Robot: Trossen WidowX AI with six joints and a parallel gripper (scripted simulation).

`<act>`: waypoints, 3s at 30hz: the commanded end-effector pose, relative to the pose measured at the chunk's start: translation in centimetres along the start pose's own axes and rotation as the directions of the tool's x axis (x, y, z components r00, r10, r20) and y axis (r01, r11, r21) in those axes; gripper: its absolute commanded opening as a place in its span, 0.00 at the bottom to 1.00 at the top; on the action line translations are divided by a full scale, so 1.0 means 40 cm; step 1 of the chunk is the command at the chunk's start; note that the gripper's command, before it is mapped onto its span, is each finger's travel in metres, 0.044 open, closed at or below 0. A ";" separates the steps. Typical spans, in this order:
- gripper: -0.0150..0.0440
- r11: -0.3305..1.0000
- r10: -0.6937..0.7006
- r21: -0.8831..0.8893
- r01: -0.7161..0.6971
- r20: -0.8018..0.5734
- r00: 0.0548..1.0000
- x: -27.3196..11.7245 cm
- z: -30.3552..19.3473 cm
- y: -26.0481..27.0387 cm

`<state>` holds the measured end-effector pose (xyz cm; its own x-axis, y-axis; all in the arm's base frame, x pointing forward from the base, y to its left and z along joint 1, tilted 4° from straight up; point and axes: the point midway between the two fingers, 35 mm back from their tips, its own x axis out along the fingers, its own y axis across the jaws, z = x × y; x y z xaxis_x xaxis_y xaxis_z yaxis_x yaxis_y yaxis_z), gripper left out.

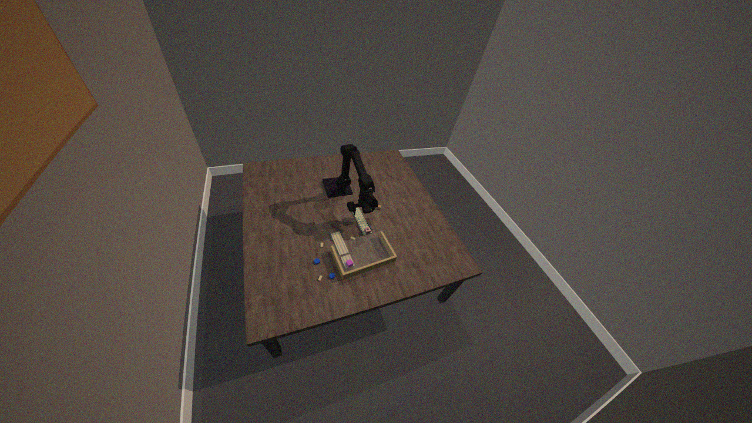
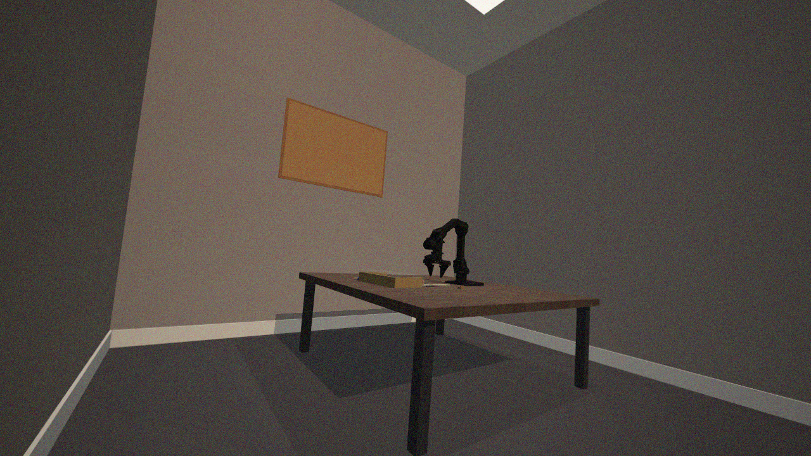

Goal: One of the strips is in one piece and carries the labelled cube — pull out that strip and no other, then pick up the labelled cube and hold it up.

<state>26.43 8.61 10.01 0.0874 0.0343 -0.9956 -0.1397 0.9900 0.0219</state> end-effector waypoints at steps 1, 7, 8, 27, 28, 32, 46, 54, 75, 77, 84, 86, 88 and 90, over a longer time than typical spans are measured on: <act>1.00 1.000 0.002 -0.003 -0.002 0.002 1.000 -0.005 0.036 0.002; 1.00 1.000 0.002 -0.003 -0.002 0.003 1.000 -0.013 0.101 0.005; 1.00 1.000 0.002 -0.003 -0.002 0.004 1.000 -0.014 0.112 0.006; 0.96 1.000 0.002 -0.003 -0.002 0.009 1.000 -0.040 0.296 0.011; 0.91 1.000 0.002 -0.003 -0.002 0.009 1.000 -0.038 0.296 0.011; 0.73 1.000 0.002 -0.003 -0.002 0.009 1.000 -0.023 0.298 0.011; 0.68 1.000 0.002 -0.003 -0.002 0.009 1.000 0.034 0.300 0.011; 0.68 1.000 0.002 -0.003 -0.002 0.009 1.000 0.067 0.299 0.011; 0.47 1.000 -0.001 0.001 0.001 0.014 1.000 0.090 0.301 0.010; 0.44 1.000 -0.001 0.001 0.001 0.014 1.000 0.090 0.301 0.010; 0.25 1.000 -0.001 0.000 0.001 0.012 1.000 0.063 0.268 0.005; 0.25 1.000 0.000 0.000 0.000 0.011 1.000 0.048 0.249 0.002; 0.25 1.000 0.000 -0.001 0.000 0.009 1.000 0.034 0.229 0.000; 0.25 1.000 0.000 -0.001 0.000 0.008 1.000 0.021 0.209 -0.003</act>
<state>35.84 9.95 9.65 0.1055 0.0359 -0.9938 -0.1371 0.9903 0.0212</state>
